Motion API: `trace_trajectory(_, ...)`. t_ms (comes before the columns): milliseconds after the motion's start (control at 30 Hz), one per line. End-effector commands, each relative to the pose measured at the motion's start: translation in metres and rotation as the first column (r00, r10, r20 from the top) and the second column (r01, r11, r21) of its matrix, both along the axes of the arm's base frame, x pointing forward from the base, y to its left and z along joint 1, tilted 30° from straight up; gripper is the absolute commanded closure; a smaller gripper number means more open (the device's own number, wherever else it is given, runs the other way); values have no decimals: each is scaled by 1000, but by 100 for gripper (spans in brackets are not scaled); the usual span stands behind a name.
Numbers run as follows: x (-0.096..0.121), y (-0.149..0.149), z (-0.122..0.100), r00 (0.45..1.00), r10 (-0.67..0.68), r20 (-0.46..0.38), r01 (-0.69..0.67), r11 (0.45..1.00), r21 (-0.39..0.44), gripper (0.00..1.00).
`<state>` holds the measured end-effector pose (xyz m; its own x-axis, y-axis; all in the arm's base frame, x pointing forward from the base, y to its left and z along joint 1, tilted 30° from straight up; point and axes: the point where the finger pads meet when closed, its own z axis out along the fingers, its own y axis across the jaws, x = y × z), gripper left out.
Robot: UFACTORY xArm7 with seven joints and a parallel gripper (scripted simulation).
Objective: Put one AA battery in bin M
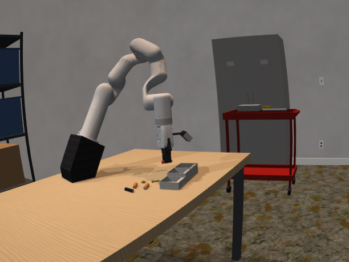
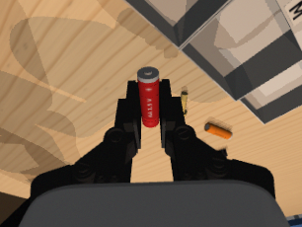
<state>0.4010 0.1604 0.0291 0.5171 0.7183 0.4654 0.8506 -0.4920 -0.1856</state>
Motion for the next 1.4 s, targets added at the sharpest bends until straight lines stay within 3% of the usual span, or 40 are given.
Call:
trace_trajectory(0,29,-9,-1,988,134,78,-133,991,-18,100)
trace_trajectory(133,52,-16,-3,967,223,127,-219,975,-42,100)
trace_trajectory(200,52,-16,-3,967,223,127,-219,975,-42,100)
trace_trajectory(333,75,-24,-5,921,341,188,-331,940,-82,100)
trace_trajectory(700,81,-25,-5,775,561,291,-536,827,-167,100)
trace_trajectory(767,81,-25,-5,775,561,291,-536,827,-167,100)
trace_trajectory(800,81,-25,-5,725,612,317,-584,790,-189,100)
trace_trajectory(867,80,-25,-5,695,637,332,-608,768,-200,100)
trace_trajectory(1367,77,-25,-5,689,642,335,-613,764,-202,100)
